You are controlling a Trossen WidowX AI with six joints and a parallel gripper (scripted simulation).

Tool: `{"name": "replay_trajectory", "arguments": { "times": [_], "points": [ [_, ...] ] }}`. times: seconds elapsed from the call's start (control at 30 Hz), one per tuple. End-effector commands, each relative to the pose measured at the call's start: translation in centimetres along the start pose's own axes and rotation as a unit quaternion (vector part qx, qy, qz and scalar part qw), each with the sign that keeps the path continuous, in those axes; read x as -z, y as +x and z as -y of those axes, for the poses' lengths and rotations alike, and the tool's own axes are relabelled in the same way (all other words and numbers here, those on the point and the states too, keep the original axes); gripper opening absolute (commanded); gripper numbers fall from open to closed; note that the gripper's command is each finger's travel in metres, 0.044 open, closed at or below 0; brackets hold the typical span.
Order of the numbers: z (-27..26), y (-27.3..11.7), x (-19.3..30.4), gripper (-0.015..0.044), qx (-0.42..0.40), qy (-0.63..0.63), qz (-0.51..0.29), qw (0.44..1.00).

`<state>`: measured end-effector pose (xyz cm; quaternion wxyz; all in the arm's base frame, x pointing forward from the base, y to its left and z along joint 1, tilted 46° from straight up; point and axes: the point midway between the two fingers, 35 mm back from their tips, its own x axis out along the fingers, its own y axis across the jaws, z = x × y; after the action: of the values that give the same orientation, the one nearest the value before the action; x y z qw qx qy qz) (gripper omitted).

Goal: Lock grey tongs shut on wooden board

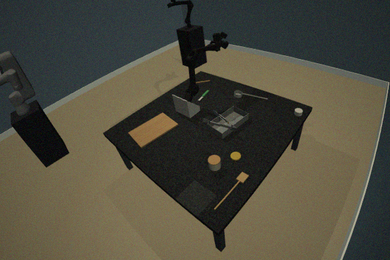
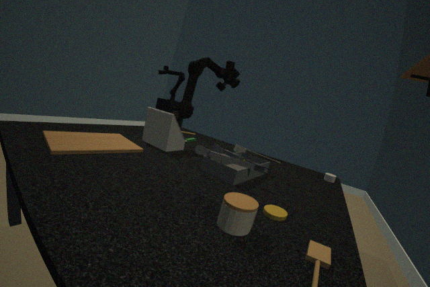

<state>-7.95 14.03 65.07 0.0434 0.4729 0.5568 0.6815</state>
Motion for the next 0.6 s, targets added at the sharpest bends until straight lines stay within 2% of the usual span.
{"name": "replay_trajectory", "arguments": {
  "times": [0.0,0.03,0.27,0.57],
  "points": [
    [0.0,0.0,0.0,0.0426,0.000,0.000,0.000,1.000],
    [0.0,0.0,-0.1,0.0440,0.001,-0.001,0.002,1.000],
    [1.4,0.5,-4.0,0.0440,0.021,-0.043,0.062,0.997],
    [4.2,-0.7,-13.3,0.0440,0.078,-0.124,0.190,0.971]
  ]
}}
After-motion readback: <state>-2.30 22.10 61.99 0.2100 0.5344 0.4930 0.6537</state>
